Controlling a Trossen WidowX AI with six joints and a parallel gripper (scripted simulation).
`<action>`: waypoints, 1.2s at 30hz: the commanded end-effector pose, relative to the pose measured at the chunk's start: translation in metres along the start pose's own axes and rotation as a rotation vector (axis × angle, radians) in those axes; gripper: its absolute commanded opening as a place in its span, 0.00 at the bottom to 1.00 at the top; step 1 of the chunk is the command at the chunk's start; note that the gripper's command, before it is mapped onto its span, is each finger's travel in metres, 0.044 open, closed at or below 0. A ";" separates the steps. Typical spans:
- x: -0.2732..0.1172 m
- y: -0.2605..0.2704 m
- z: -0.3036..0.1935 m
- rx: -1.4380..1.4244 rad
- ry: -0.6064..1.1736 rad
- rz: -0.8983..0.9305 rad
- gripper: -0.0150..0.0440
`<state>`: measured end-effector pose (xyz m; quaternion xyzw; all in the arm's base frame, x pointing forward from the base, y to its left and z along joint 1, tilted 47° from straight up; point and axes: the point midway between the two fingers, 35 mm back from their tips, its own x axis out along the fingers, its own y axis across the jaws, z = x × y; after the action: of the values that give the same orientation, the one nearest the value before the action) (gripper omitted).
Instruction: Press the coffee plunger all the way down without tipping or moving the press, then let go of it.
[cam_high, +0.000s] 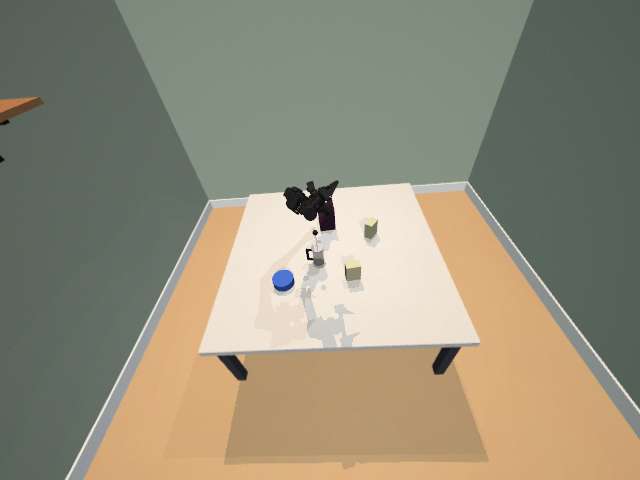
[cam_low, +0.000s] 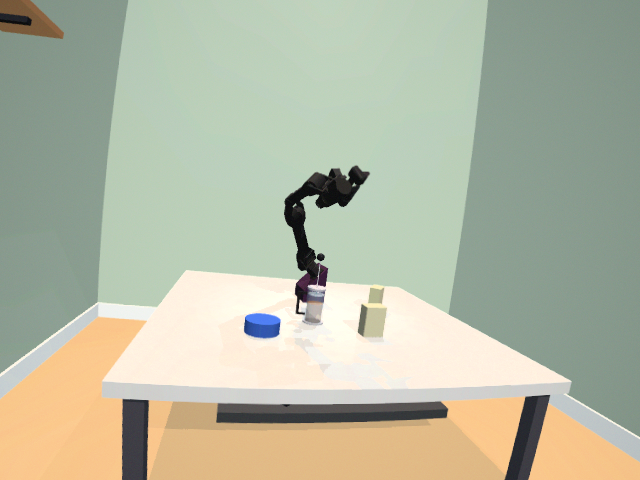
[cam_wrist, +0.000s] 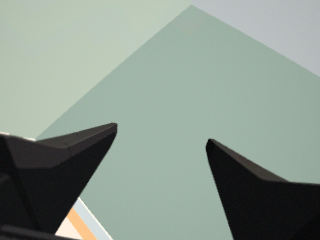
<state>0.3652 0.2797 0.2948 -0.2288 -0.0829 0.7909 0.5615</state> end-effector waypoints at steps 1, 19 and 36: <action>0.001 0.001 -0.001 0.008 0.014 0.005 0.98; -0.027 0.093 -0.106 0.566 1.280 -0.464 1.00; -0.127 0.160 -0.061 0.415 1.380 -1.859 1.00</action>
<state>0.3294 0.1520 0.1816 -0.4559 0.3975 0.0564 0.7944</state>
